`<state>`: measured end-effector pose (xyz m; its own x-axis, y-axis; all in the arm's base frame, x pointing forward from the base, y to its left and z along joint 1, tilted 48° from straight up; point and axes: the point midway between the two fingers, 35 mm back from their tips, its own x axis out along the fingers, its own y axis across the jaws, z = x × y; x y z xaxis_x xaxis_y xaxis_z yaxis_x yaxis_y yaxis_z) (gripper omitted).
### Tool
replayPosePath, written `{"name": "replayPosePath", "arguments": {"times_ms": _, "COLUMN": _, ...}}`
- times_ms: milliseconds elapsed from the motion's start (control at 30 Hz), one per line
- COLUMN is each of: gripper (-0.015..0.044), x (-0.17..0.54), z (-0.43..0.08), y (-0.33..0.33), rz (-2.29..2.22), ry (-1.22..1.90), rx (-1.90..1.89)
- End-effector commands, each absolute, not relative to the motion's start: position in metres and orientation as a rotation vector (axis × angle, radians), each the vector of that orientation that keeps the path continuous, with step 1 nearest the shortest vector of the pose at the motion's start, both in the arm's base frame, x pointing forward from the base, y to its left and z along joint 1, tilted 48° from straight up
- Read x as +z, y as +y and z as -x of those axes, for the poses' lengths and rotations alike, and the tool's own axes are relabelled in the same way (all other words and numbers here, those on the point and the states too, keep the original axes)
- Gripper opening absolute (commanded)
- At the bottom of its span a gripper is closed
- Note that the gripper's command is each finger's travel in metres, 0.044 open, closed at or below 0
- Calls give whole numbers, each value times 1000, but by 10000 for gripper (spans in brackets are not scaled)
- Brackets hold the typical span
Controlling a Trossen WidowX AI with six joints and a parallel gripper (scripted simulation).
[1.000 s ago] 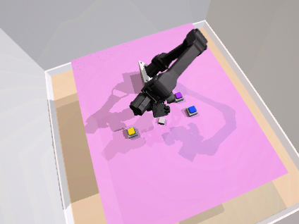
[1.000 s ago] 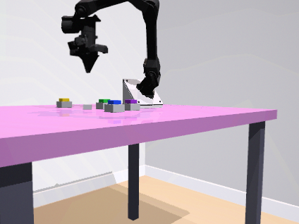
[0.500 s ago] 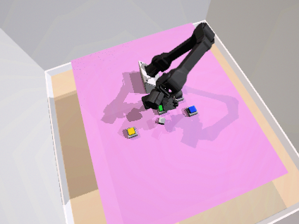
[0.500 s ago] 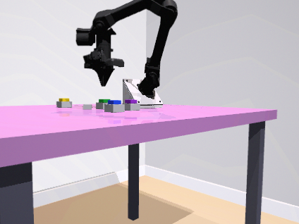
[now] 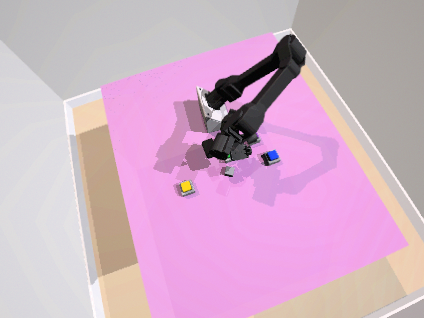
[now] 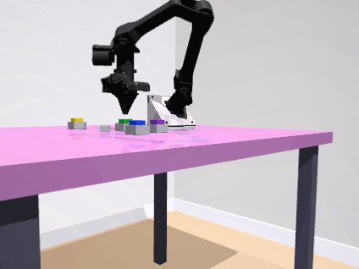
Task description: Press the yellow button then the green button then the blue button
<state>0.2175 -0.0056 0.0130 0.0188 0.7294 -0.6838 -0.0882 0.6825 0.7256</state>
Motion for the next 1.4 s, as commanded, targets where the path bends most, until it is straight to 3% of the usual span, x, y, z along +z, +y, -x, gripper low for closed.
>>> {"name": "replayPosePath", "arguments": {"times_ms": 0, "gripper": 20, "x": 8, "z": -217, "y": 0, "rz": -581, "ry": 1422, "rx": 691}}
{"name": "replayPosePath", "arguments": {"times_ms": 967, "gripper": 20, "x": -2, "z": -217, "y": 11, "rz": -582, "ry": 1421, "rx": 692}}
{"name": "replayPosePath", "arguments": {"times_ms": 1367, "gripper": 20, "x": 46, "z": -218, "y": -43, "rz": -583, "ry": 1422, "rx": 683}}
